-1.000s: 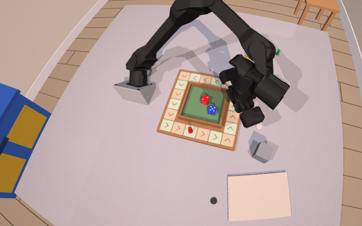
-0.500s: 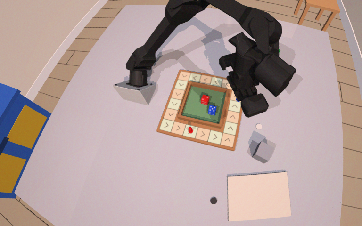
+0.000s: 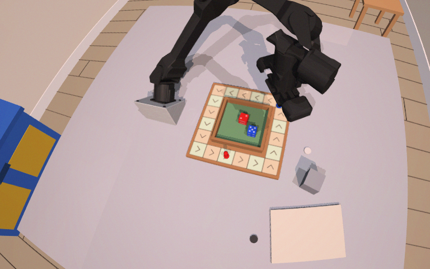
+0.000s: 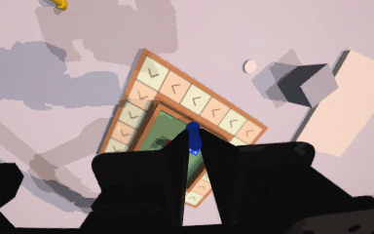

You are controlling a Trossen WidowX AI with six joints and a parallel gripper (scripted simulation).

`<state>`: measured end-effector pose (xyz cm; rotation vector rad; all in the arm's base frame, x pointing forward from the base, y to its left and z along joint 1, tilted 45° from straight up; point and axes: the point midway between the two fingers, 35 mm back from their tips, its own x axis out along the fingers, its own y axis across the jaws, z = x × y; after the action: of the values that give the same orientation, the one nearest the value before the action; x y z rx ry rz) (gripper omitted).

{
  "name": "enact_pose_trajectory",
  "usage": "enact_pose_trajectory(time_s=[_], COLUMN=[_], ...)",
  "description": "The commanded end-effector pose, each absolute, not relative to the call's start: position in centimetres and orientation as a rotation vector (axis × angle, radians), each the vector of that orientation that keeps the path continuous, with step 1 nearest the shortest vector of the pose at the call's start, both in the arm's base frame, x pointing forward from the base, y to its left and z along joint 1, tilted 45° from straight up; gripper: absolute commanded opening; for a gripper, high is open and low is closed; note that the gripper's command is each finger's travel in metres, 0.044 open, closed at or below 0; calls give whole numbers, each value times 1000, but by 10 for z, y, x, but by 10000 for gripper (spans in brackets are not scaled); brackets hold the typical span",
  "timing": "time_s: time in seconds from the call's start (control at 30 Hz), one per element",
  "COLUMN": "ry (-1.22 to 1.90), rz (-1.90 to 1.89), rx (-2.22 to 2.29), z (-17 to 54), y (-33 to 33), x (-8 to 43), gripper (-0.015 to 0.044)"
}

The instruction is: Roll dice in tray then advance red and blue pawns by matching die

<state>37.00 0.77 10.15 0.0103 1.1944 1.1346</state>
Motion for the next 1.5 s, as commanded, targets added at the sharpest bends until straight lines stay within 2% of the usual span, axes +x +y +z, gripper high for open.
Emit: enact_pose_trajectory(time_s=[0.0, 0.83, 1.47], ry=[1191, 1174, 1172], rz=[1138, 1184, 1187], rx=[9, -19, -18], z=[107, 118, 93], y=[22, 92, 118], x=[360, 283, 277], gripper=[0, 0, 0])
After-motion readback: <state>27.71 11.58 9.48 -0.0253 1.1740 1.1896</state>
